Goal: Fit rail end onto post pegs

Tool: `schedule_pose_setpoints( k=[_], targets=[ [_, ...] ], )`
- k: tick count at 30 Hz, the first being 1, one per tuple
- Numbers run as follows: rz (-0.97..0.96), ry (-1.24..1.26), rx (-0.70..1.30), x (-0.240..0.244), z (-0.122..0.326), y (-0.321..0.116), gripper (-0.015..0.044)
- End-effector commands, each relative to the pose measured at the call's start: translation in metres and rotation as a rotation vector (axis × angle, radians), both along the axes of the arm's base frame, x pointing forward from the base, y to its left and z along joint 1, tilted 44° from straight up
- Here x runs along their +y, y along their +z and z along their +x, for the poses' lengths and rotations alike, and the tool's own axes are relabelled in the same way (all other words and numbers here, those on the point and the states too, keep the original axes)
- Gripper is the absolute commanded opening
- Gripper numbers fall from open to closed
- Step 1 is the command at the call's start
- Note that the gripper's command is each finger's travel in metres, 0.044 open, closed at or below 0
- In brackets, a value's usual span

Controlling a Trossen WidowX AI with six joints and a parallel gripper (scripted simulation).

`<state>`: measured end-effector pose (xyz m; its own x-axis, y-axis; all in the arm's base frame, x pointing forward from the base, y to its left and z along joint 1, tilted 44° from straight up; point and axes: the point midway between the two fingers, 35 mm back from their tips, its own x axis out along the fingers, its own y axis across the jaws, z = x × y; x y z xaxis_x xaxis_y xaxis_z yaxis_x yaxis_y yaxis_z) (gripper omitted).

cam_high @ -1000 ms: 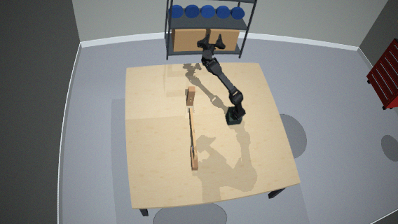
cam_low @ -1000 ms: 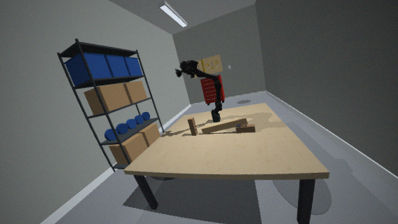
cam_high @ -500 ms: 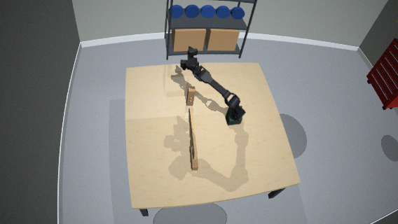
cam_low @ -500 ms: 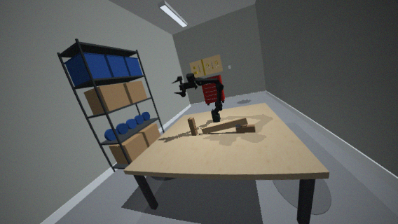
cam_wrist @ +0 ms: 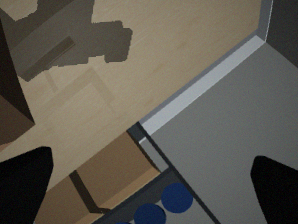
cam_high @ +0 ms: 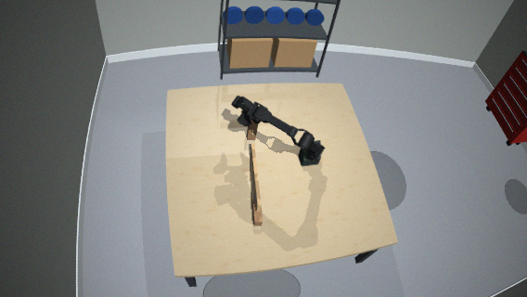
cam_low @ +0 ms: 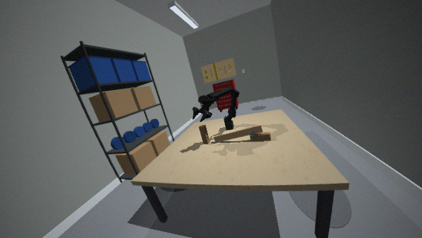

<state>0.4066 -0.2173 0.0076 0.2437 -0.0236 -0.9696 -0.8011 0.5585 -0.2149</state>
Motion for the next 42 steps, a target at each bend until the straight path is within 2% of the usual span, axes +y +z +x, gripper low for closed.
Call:
schedule_pose_setpoints(
  k=[1,7,13,42],
  targets=[
    [0.148,0.148,0.040,0.045,-0.012,-0.013,0.0440],
    [0.429,0.437,0.082,0.129,-0.039,-0.027,0.0440],
    [0.693,0.636,0.071,0.200,-0.067,-0.021,0.0440],
    [0.706,0.645,0.070,0.230,-0.068,-0.045,0.0440]
  ],
)
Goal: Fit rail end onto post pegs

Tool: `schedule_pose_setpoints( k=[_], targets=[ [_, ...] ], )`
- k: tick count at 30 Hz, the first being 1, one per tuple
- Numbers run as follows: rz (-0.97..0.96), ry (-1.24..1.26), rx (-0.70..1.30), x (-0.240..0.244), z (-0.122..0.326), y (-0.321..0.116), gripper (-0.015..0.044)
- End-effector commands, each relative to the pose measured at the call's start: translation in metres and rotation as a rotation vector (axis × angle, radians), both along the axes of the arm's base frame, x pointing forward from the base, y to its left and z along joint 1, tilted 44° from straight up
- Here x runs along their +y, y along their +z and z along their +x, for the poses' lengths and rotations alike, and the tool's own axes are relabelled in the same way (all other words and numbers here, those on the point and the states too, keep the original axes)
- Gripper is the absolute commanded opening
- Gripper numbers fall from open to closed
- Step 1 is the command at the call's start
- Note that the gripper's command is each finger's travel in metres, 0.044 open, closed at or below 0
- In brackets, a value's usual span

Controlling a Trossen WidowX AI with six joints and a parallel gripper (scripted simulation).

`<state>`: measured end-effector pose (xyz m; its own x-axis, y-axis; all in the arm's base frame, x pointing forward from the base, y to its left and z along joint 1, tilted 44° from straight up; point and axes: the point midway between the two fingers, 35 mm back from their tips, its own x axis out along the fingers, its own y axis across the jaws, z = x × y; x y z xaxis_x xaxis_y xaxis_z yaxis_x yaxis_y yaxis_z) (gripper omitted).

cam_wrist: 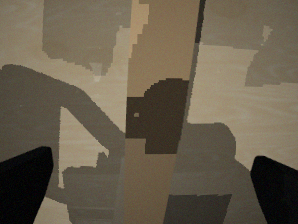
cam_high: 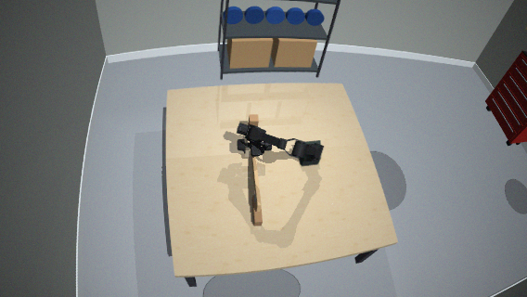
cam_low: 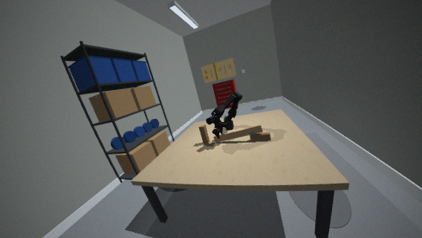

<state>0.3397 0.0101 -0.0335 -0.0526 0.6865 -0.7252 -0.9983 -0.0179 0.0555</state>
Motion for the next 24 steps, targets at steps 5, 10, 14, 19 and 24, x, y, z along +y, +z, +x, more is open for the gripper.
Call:
schedule_pose_setpoints(
  k=[5,10,14,19,24],
  targets=[
    [0.005,-0.006,0.007,0.009,-0.002,-0.010,0.0440],
    [0.006,-0.006,0.007,0.015,-0.003,-0.015,0.0440],
    [0.007,-0.006,0.007,0.019,-0.004,-0.019,0.0440],
    [0.008,-0.006,0.007,0.025,-0.005,-0.025,0.0440],
    [0.009,-0.006,0.007,0.028,-0.005,-0.027,0.0414]
  ],
)
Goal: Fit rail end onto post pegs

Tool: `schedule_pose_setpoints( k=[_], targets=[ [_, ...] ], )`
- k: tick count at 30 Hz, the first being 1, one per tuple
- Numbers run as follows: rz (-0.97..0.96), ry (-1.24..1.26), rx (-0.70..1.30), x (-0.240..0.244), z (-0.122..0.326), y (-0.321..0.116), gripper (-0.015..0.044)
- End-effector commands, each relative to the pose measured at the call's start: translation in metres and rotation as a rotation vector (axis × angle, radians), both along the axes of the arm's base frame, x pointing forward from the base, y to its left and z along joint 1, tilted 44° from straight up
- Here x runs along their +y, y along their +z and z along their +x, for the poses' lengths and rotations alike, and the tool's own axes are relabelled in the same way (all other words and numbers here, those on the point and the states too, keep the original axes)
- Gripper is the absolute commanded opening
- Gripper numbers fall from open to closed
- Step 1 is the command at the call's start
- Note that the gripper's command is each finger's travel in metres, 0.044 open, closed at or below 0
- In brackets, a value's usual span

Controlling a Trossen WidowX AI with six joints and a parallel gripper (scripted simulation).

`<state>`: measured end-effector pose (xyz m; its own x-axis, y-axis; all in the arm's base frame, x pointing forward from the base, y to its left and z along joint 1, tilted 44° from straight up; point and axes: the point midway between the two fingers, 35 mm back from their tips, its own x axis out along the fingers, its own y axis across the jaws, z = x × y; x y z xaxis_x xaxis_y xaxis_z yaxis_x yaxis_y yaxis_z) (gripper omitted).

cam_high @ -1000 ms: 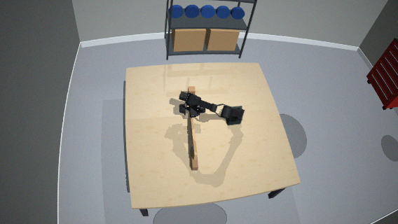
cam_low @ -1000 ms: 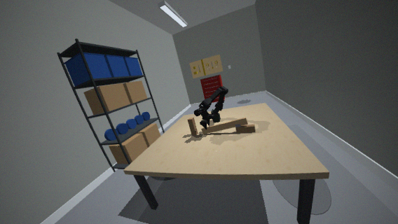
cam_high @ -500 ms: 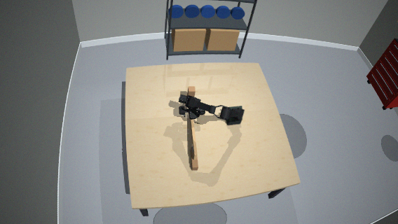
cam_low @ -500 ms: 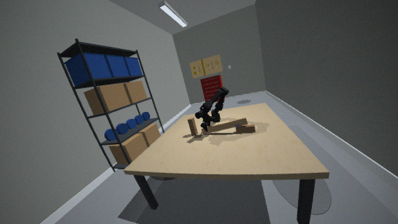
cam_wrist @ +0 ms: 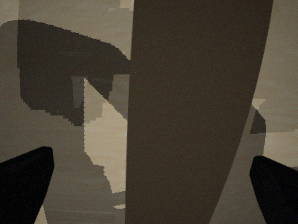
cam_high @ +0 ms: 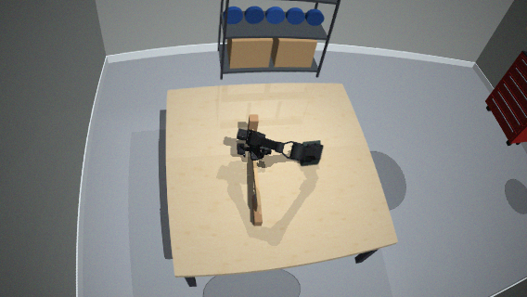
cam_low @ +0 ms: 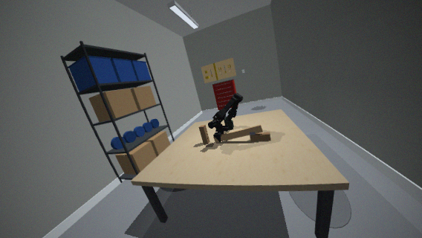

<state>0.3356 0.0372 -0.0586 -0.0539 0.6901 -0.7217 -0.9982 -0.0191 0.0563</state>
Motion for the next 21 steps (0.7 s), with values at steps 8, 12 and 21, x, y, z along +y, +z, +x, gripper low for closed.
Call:
schedule_pose_setpoints(
  k=[8,12,21],
  targets=[
    [0.004,-0.007,0.006,0.0007,-0.0013,-0.0019,0.0204],
    [0.004,-0.007,0.006,0.0007,-0.0013,-0.0019,0.0099],
    [0.004,-0.007,0.006,0.0007,-0.0013,-0.0019,0.0000]
  ],
)
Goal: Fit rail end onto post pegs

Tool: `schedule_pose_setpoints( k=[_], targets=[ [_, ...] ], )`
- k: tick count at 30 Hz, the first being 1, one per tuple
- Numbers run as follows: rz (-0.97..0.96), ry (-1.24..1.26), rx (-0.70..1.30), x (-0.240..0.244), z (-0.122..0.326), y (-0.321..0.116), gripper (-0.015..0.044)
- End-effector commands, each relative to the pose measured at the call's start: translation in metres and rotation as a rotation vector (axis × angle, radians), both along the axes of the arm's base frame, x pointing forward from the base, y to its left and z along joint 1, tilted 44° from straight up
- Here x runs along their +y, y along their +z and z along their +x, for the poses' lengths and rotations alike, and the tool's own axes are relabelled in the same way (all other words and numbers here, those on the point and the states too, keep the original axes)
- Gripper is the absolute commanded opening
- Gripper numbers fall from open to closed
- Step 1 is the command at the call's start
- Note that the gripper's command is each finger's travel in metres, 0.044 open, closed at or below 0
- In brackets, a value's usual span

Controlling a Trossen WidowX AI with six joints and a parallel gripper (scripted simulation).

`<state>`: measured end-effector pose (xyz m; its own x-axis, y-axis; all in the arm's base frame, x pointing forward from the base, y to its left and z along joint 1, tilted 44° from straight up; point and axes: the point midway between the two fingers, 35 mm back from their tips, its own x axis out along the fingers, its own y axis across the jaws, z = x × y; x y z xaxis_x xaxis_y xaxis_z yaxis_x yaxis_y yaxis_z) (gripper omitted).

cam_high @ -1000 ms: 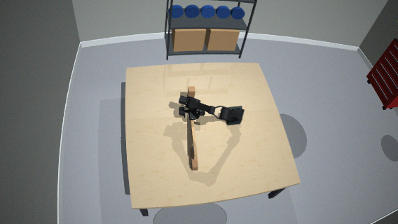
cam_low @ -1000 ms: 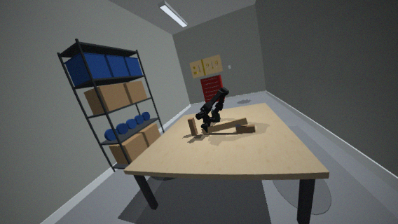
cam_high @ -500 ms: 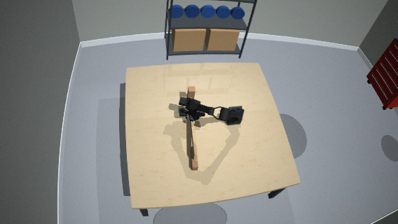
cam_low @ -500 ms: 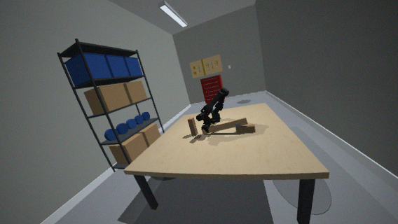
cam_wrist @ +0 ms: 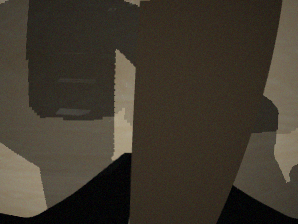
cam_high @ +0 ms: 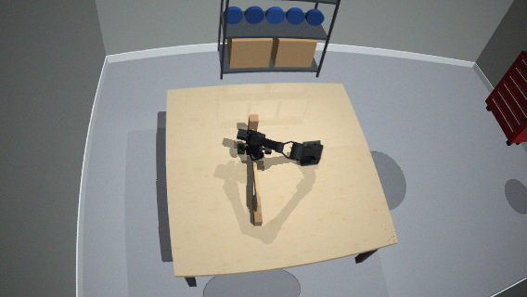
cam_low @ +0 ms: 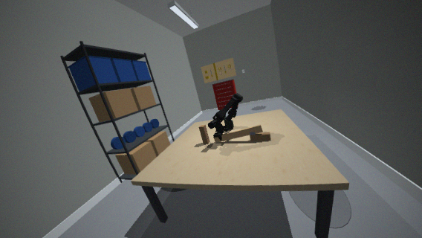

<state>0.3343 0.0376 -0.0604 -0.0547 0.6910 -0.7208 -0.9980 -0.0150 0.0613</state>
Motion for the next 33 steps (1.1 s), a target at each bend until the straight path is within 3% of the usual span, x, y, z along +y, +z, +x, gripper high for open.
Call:
schedule_pose_setpoints(
  k=[1,33],
  targets=[
    [0.003,-0.003,0.001,0.0002,0.0000,-0.0002,0.0000],
    [0.003,-0.003,0.001,-0.0078,0.0032,0.0076,0.0000]
  ],
)
